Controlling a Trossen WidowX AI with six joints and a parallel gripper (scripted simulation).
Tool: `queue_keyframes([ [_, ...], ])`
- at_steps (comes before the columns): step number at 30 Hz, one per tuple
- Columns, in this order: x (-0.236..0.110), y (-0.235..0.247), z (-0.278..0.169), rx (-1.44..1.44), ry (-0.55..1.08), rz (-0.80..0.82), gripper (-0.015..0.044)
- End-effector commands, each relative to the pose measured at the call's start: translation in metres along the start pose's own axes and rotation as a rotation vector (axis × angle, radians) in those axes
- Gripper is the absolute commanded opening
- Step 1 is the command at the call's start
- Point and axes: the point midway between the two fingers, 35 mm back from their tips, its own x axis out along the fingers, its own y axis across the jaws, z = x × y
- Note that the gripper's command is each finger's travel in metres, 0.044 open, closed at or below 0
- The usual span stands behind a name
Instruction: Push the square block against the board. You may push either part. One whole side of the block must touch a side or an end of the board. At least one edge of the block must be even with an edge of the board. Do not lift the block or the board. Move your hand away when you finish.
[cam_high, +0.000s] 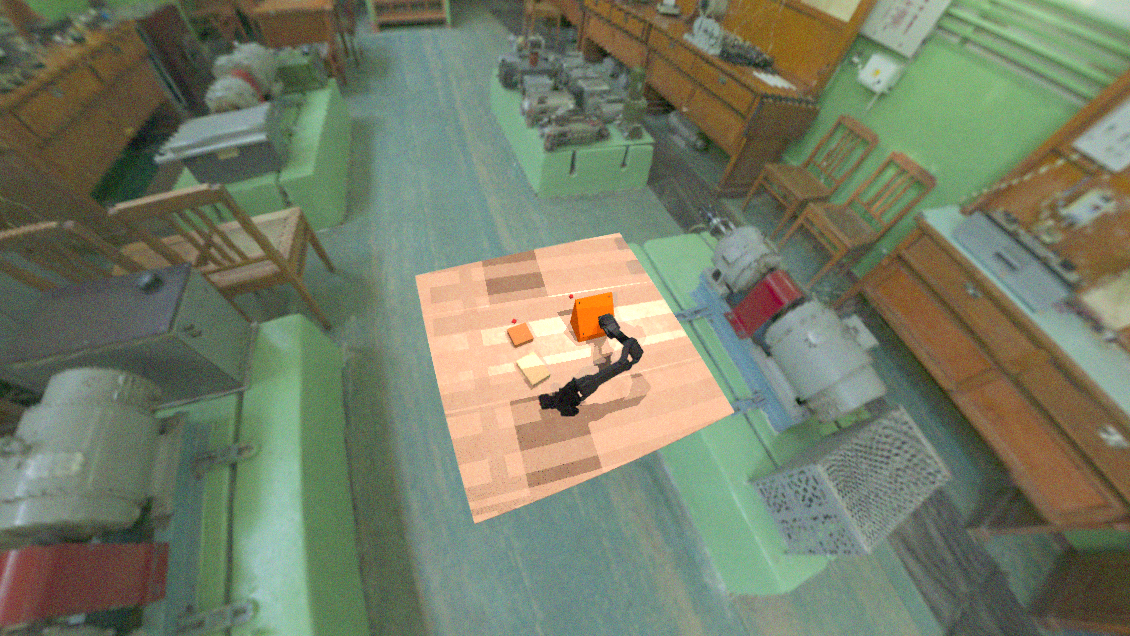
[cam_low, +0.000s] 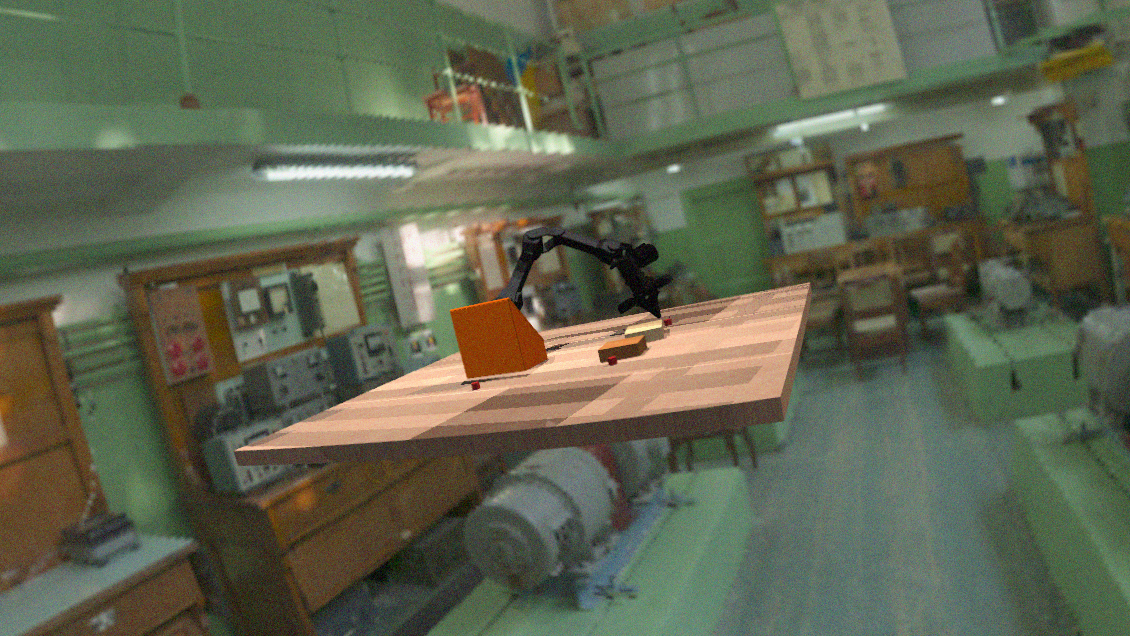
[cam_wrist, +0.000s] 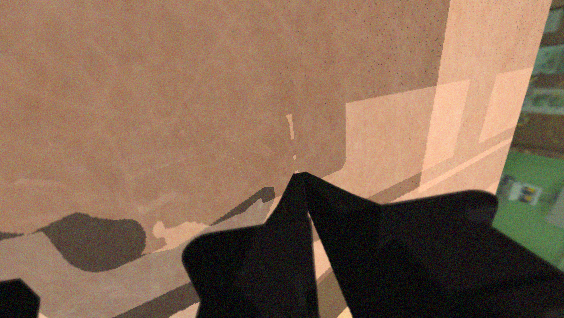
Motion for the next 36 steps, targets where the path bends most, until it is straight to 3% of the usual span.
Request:
queue_keyframes([
  [1, 0.004, -0.018, -0.035, 0.101, 0.065, 0.002, 0.0000],
  [18, 0.001, -0.072, -0.210, 0.542, 0.289, 0.045, 0.0000],
  [36, -0.036, -0.044, -0.397, 1.108, 0.355, 0.208, 0.0000],
])
